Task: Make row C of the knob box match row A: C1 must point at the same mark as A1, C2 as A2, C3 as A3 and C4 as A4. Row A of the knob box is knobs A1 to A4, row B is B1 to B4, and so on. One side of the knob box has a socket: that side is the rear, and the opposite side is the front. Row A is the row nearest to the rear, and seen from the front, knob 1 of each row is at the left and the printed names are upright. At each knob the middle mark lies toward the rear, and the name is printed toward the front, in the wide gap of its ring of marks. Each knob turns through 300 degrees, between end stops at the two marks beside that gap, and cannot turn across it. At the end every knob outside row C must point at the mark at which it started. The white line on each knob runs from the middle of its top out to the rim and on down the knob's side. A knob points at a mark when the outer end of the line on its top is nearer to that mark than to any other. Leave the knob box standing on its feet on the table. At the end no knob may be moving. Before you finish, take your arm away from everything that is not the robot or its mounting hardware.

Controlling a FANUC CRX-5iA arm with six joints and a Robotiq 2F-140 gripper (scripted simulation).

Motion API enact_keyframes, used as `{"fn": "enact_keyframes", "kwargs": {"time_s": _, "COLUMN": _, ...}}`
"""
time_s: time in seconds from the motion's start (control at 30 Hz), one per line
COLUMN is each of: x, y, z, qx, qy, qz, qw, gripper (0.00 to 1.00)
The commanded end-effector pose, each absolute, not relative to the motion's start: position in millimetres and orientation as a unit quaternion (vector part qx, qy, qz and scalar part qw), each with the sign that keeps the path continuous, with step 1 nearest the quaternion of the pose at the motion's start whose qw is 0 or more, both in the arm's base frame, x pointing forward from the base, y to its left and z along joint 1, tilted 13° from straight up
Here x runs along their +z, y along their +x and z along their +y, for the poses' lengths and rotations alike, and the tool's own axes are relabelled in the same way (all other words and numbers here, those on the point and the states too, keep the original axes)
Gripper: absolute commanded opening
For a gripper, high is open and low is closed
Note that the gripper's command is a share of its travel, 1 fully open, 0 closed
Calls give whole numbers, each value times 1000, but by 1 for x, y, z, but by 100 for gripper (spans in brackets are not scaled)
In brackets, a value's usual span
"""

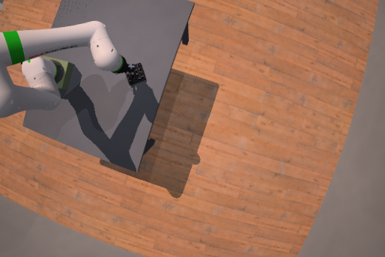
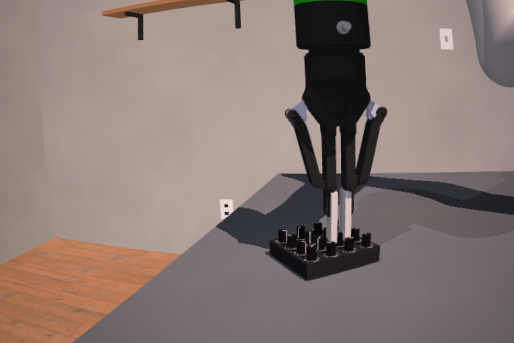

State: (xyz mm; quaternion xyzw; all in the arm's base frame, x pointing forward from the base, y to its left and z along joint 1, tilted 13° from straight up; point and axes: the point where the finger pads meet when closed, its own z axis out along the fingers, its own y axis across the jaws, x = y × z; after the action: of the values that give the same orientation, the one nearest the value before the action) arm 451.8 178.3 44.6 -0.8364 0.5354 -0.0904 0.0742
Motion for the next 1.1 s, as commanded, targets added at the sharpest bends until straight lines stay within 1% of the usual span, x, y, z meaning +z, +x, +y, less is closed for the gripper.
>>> {"fn": "enact_keyframes", "kwargs": {"time_s": 0.0, "x": 45, "y": 452, "z": 178, "qx": -91, "qy": -856, "qz": 504, "qw": 71, "gripper": 5}}
{"fn": "enact_keyframes", "kwargs": {"time_s": 0.33, "x": 45, "y": 452, "z": 178, "qx": -96, "qy": -892, "qz": 437, "qw": 64, "gripper": 5}}
{"fn": "enact_keyframes", "kwargs": {"time_s": 1.07, "x": 45, "y": 452, "z": 178, "qx": -99, "qy": -914, "qz": 389, "qw": 59, "gripper": 5}}
